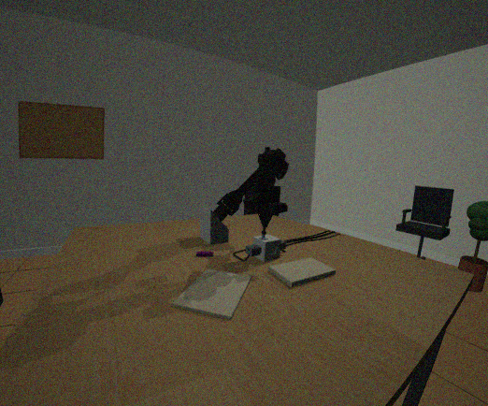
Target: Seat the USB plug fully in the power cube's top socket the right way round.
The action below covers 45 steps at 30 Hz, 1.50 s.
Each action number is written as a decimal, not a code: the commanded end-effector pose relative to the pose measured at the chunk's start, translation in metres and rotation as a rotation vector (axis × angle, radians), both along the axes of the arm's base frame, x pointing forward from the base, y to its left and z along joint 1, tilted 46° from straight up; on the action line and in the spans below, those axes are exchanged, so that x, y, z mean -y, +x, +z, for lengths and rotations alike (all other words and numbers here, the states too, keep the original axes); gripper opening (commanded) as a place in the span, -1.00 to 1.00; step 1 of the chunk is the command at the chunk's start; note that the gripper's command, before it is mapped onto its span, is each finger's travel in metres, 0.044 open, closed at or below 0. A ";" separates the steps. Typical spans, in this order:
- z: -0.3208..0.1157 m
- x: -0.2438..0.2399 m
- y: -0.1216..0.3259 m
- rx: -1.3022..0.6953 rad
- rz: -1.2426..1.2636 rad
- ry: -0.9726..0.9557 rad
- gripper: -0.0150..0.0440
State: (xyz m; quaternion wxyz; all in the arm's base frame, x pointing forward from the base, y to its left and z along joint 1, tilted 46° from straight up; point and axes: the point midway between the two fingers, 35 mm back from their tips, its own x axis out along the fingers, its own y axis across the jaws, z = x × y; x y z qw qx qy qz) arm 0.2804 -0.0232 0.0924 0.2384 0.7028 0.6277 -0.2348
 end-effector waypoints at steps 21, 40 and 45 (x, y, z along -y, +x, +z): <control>-0.002 -0.002 0.001 0.001 -0.002 0.003 -0.49; -0.003 -0.004 0.001 0.001 -0.002 0.003 -0.49; -0.004 -0.004 0.001 0.001 -0.002 0.003 -0.49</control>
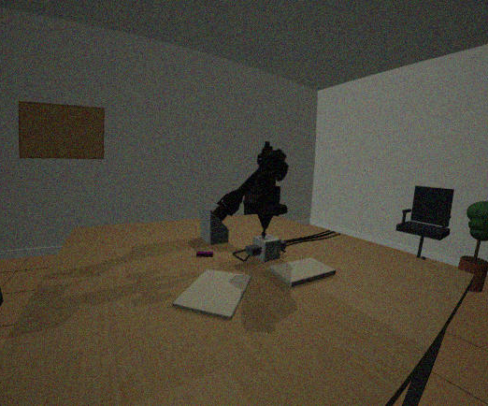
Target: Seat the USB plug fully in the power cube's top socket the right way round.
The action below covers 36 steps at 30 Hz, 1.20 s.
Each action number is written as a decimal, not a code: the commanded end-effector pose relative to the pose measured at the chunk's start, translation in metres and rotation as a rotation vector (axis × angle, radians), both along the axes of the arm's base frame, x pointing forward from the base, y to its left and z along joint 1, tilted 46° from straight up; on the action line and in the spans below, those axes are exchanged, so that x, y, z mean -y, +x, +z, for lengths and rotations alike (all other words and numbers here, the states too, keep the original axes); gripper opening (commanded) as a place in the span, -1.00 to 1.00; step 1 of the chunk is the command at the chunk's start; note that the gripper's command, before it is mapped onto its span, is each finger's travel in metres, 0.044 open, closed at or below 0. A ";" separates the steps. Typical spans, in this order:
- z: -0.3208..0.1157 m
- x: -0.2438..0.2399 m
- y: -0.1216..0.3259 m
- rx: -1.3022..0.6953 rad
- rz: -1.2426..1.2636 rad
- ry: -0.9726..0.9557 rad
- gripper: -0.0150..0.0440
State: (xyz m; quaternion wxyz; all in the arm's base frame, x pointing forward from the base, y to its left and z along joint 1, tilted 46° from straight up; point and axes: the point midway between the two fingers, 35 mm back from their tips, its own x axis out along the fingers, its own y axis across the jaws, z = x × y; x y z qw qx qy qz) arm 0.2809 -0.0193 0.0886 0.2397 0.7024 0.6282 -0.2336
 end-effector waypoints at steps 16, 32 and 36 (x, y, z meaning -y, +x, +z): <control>-0.001 -0.002 0.001 -0.002 -0.005 0.004 -0.49; -0.003 -0.003 0.001 -0.002 -0.005 0.004 -0.49; -0.003 -0.004 0.001 -0.002 -0.005 0.004 -0.49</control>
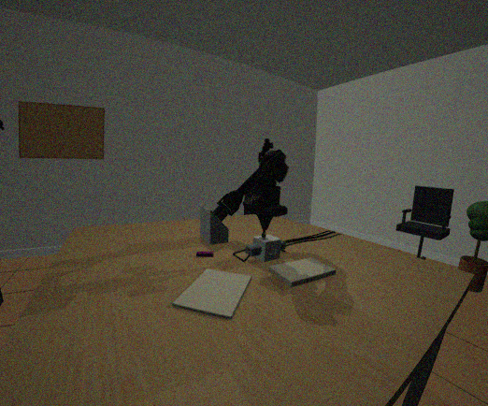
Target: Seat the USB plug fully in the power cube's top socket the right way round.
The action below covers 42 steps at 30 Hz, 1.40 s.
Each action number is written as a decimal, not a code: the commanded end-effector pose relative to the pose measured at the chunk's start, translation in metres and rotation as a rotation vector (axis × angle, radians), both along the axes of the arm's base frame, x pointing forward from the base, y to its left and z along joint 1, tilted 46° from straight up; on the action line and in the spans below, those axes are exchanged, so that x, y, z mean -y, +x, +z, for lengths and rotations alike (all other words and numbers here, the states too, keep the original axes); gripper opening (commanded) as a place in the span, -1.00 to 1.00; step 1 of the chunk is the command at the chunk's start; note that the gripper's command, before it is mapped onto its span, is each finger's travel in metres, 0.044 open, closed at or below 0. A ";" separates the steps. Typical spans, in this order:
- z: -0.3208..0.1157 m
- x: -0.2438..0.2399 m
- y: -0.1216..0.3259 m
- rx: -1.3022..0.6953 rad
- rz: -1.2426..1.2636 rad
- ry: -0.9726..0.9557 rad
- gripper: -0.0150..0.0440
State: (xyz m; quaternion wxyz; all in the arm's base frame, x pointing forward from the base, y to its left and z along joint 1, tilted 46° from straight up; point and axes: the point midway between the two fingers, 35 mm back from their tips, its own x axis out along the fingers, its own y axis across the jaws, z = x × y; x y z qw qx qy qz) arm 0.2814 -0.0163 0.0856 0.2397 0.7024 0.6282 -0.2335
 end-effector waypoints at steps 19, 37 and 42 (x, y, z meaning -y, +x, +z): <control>-0.002 -0.002 0.001 -0.002 -0.005 0.004 -0.49; -0.003 -0.004 0.001 -0.002 -0.005 0.004 -0.49; -0.003 -0.004 0.001 -0.002 -0.005 0.004 -0.49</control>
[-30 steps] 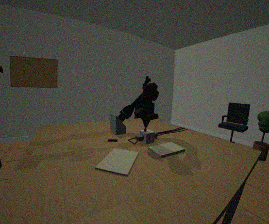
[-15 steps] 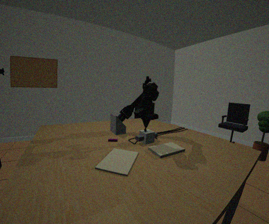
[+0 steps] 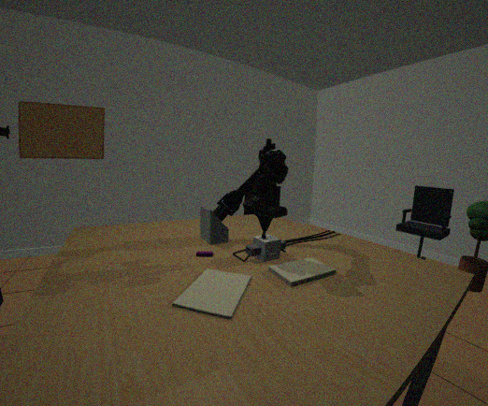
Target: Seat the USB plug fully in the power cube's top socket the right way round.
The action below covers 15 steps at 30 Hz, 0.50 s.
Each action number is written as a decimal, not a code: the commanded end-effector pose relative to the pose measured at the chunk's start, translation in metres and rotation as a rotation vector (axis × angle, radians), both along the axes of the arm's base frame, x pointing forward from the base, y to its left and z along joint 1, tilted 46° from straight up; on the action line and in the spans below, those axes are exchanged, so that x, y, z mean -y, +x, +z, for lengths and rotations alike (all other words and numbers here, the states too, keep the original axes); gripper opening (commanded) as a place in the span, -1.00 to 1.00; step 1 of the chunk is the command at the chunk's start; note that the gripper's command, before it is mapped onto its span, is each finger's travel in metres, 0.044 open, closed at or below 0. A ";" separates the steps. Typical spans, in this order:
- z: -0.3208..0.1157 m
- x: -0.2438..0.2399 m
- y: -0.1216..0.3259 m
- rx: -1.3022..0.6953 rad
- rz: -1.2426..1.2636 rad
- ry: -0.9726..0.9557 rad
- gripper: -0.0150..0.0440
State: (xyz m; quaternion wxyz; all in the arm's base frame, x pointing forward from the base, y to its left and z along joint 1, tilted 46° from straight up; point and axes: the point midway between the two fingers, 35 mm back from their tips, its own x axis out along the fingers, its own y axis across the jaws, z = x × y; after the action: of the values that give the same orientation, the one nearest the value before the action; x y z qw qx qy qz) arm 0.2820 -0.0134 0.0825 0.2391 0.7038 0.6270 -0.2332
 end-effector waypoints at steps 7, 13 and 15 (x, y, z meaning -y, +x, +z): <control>-0.001 -0.002 0.000 -0.003 -0.001 0.003 -0.49; -0.001 -0.003 0.000 -0.003 -0.001 0.003 -0.49; -0.002 -0.003 0.000 -0.003 -0.001 0.003 -0.49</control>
State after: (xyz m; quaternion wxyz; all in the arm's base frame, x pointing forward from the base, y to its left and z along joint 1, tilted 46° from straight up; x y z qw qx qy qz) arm 0.2820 -0.0130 0.0816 0.2386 0.7045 0.6261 -0.2340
